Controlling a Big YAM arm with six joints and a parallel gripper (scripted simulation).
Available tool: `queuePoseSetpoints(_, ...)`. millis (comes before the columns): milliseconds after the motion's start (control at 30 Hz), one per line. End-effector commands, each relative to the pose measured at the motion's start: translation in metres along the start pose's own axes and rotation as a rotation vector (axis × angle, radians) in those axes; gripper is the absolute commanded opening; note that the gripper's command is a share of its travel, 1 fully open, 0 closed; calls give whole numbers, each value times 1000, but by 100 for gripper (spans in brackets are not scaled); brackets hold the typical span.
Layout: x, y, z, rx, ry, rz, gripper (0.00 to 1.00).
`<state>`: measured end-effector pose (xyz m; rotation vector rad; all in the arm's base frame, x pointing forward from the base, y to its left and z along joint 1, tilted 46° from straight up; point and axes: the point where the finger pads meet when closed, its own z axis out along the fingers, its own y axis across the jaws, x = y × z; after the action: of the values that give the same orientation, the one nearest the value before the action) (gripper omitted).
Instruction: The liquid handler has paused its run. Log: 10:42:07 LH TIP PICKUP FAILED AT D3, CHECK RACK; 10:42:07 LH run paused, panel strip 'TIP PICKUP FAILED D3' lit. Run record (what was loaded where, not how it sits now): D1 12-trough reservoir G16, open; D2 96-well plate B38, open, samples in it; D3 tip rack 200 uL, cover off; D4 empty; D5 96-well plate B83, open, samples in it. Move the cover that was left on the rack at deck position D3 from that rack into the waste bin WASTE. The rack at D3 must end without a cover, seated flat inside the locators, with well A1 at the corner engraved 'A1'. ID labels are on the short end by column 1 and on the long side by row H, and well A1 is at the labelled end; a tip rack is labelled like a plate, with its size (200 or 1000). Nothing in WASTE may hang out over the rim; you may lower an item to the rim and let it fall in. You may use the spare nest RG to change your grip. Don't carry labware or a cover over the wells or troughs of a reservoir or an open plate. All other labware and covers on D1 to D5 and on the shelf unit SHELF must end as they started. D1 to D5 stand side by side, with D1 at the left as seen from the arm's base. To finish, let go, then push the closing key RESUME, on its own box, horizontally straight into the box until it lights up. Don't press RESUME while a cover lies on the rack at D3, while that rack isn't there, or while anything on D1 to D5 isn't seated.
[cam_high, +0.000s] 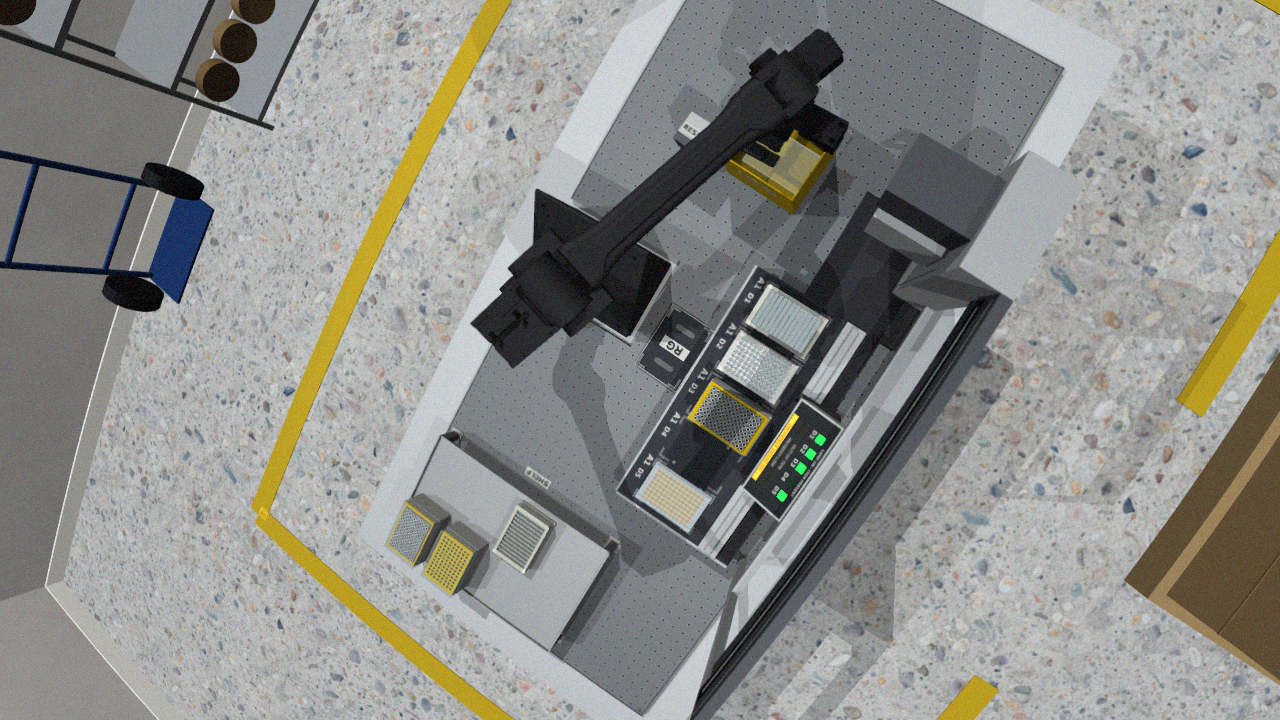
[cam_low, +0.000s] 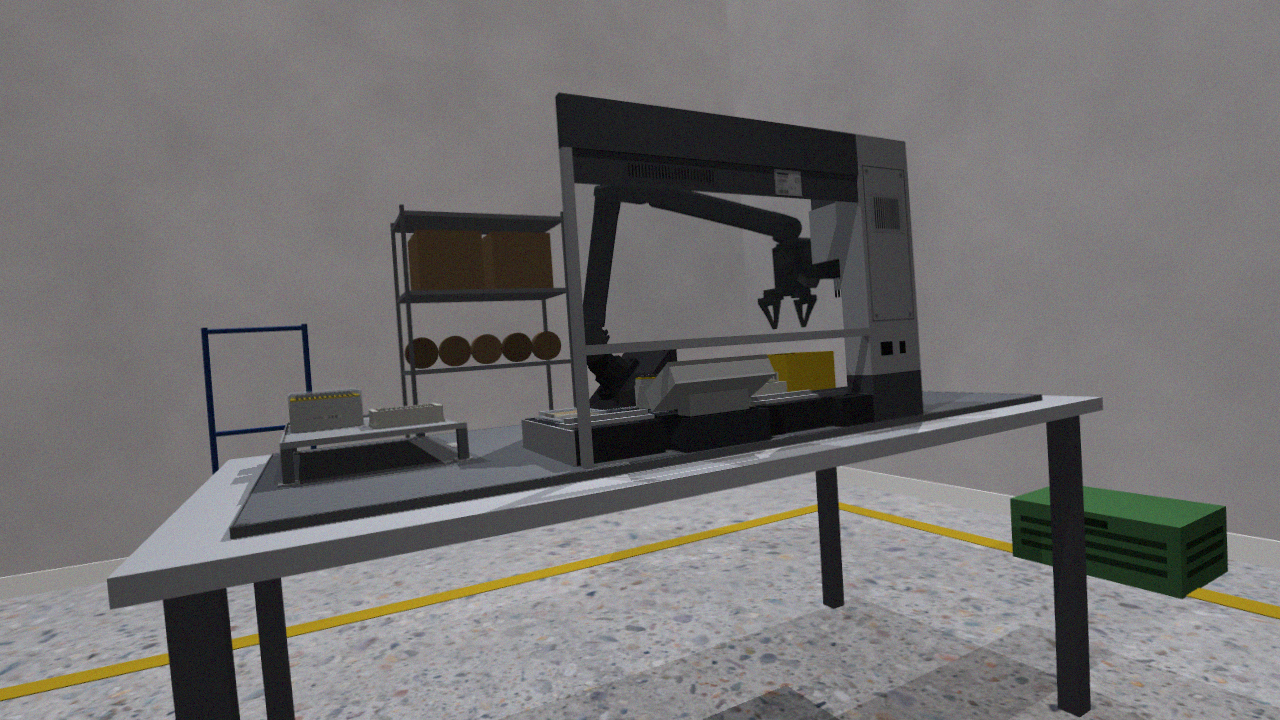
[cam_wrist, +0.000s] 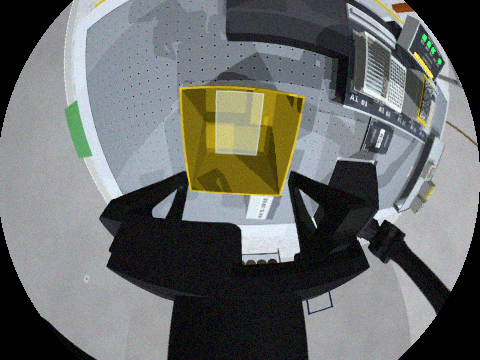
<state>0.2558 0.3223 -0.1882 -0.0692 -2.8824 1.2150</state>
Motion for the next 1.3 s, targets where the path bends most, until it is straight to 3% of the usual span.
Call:
queuePoseSetpoints(0,-1,18,-19,-26,-23,16,100)
queuePoseSetpoints(67,-7,-4,-15,-17,2,35,100)
queuePoseSetpoints(167,-6,-11,-13,-11,1,24,100)
queuePoseSetpoints(233,-8,-16,-12,-27,-7,19,100)
queuePoseSetpoints(633,-7,-76,-10,-24,-7,19,100)
queuePoseSetpoints(900,-6,-93,-8,-21,-5,18,100)
queuePoseSetpoints(1200,-6,-139,-8,-18,-6,18,100)
queuePoseSetpoints(1267,-6,-139,-8,-18,-6,18,100)
